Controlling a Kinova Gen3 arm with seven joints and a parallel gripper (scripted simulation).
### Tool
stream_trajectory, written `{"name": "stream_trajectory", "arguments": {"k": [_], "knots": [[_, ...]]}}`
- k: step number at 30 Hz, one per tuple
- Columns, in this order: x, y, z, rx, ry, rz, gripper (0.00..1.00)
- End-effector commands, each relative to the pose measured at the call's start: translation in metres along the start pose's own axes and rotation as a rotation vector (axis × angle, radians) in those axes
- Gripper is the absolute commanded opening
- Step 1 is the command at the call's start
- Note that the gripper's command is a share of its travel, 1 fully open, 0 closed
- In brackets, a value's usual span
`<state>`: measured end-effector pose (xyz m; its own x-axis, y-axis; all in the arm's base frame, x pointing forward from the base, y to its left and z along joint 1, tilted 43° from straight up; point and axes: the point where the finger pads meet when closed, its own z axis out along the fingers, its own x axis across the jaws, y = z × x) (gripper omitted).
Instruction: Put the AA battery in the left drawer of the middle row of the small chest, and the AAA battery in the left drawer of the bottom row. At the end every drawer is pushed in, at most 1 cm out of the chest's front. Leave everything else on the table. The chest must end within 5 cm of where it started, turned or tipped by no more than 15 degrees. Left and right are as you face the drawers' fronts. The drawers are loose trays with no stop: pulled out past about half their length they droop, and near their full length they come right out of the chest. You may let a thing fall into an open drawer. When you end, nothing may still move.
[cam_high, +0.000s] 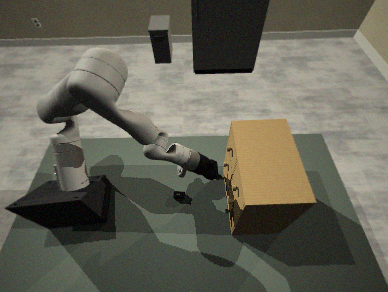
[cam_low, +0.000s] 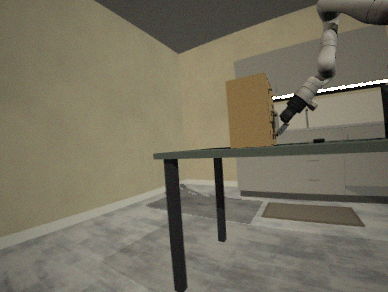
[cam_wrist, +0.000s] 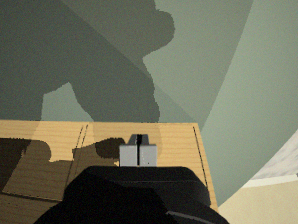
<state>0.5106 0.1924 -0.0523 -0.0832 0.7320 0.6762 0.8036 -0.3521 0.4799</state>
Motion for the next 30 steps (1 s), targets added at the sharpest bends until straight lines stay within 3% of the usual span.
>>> {"name": "stream_trajectory", "arguments": {"k": [1, 20, 30], "knots": [[0.000, 0.002, 0.000, -0.004, -0.001, -0.001, 0.00], [0.000, 0.001, -0.001, -0.004, -0.001, -0.001, 0.00], [0.000, -0.029, -0.031, -0.004, -0.001, -0.001, 0.00]]}}
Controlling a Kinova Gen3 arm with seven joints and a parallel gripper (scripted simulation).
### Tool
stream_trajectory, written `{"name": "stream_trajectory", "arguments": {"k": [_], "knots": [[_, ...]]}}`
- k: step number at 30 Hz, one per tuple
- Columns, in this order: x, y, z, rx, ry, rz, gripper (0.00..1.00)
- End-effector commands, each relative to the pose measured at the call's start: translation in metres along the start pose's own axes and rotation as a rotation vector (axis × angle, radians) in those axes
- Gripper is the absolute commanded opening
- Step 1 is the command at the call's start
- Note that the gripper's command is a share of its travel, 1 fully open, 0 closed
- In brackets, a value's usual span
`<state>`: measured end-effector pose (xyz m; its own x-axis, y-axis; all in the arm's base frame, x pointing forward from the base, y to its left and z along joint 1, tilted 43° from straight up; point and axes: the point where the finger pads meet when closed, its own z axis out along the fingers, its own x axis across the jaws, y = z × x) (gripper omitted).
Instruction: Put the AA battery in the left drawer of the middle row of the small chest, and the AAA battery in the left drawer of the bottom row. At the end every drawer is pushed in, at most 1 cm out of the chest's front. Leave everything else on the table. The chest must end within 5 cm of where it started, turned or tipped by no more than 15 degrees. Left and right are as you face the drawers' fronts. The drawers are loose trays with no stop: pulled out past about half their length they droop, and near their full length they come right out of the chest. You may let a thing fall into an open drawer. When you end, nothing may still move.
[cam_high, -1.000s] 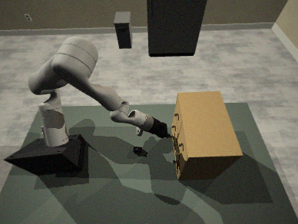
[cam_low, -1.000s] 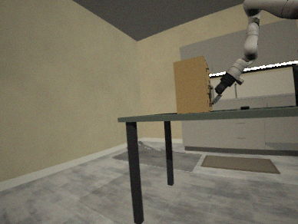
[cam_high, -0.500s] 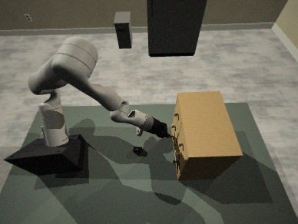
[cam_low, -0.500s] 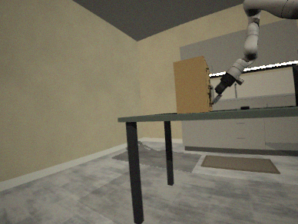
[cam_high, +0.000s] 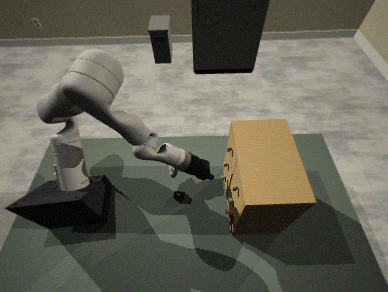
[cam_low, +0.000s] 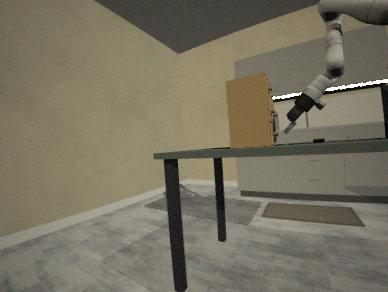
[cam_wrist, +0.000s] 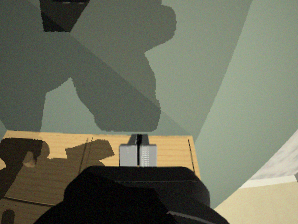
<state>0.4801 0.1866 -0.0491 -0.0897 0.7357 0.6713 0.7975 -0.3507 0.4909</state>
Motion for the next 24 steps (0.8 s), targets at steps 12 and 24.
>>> {"name": "stream_trajectory", "arguments": {"k": [12, 24], "knots": [[-0.001, -0.011, -0.023, 0.005, 0.000, 0.008, 0.00], [-0.001, -0.004, -0.088, 0.005, 0.000, 0.008, 0.00]]}}
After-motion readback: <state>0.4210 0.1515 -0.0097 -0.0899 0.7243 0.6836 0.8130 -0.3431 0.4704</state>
